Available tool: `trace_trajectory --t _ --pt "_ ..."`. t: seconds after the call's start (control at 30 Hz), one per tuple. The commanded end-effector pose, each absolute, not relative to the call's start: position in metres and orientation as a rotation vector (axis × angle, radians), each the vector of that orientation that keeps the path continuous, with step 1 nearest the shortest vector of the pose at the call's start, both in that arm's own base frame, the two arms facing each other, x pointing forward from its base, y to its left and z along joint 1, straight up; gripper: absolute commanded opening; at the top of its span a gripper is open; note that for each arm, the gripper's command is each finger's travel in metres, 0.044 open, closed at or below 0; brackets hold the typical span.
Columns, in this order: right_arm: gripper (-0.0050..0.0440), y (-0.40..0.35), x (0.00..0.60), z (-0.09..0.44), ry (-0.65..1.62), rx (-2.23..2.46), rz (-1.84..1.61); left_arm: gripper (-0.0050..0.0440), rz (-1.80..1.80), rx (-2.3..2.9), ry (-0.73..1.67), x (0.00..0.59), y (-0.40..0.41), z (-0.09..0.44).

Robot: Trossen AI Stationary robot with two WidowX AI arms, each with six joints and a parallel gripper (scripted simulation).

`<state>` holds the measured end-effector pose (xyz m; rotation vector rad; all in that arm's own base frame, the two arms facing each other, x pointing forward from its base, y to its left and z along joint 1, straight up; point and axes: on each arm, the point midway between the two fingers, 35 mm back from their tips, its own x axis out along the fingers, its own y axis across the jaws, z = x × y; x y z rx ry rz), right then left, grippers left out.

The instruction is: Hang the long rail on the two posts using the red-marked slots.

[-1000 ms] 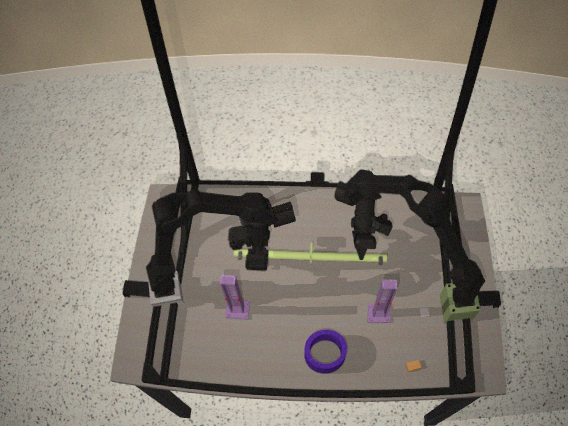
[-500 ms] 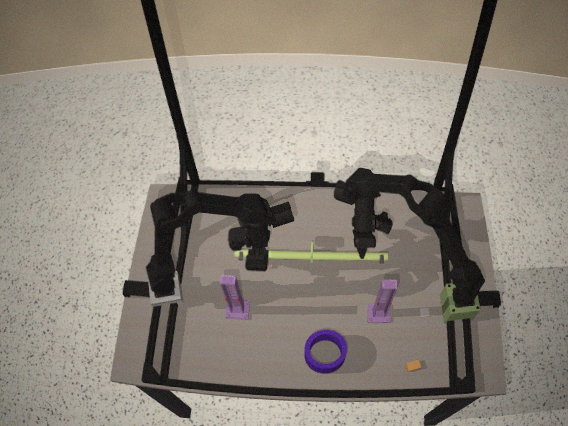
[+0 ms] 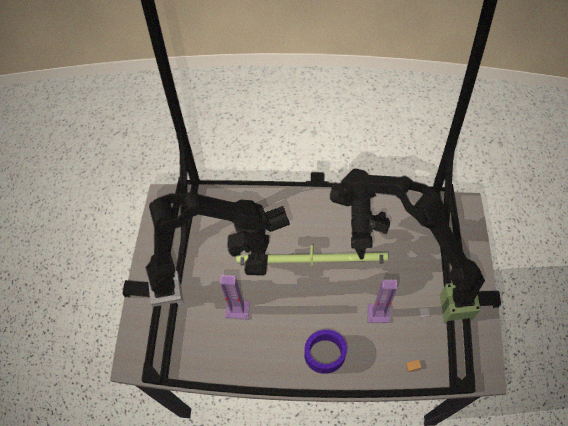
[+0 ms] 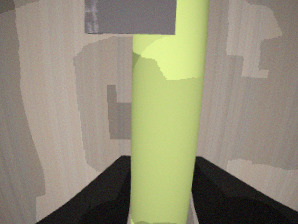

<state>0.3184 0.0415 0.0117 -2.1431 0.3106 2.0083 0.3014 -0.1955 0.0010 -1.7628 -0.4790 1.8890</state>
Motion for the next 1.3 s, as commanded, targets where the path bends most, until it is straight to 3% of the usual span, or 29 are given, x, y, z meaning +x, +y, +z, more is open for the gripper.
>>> trace_trajectory --t 0.0,0.17,0.47,0.53,0.83,1.1,1.27 --pt "0.0000 0.042 0.317 0.010 0.311 -2.149 2.002 0.0000 1.895 -1.757 -0.481 0.303 -0.196 0.002" --pt "0.0000 0.041 0.318 0.009 0.311 -2.149 2.002 0.0000 1.895 -1.757 -0.481 0.303 -0.196 0.002" --pt "0.0216 0.041 0.318 0.009 0.311 -2.149 2.002 0.0000 1.895 -1.757 -0.481 0.303 -0.196 0.002" --pt "0.0216 0.041 0.318 0.009 0.311 -2.149 2.002 0.0000 1.895 -1.757 -0.481 0.303 -0.196 0.002" --pt "0.0432 0.042 0.318 0.010 0.311 -2.149 2.002 0.0000 1.895 -1.757 -0.481 0.302 -0.196 0.000" --pt "0.0440 0.042 0.317 0.020 0.311 -2.149 2.002 0.0000 1.895 -1.757 -0.481 0.302 -0.196 0.000" --pt "0.0440 0.042 0.311 0.056 0.311 -2.149 2.002 0.0000 1.895 -1.757 -0.481 0.302 -0.196 0.000"
